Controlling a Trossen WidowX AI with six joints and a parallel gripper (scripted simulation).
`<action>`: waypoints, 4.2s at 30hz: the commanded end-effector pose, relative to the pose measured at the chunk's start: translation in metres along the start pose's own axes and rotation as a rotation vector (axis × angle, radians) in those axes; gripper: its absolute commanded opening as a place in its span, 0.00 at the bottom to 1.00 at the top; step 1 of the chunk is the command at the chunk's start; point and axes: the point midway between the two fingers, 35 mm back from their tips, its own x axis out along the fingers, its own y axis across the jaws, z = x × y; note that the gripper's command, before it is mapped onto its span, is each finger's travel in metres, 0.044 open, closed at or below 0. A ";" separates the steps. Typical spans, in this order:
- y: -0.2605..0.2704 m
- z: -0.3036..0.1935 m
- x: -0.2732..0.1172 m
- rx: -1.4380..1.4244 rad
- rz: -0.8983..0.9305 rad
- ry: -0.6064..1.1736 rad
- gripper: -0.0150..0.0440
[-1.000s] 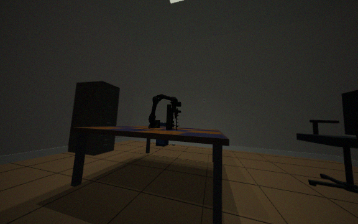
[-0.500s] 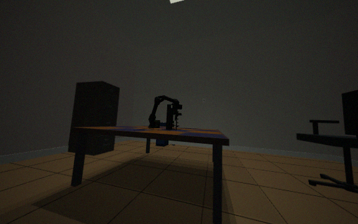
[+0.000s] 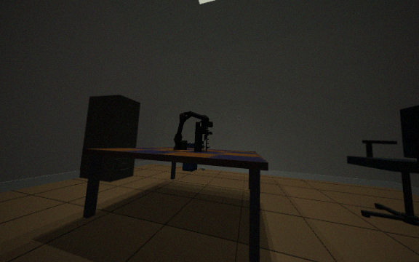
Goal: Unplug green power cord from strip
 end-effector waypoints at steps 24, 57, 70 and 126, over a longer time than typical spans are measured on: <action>0.002 -0.020 0.014 -0.009 0.004 0.012 0.53; -0.001 -0.005 0.012 -0.003 0.004 0.005 0.25; -0.001 0.016 0.010 -0.005 0.004 0.004 0.25; 0.001 0.079 0.001 -0.008 0.003 0.006 1.00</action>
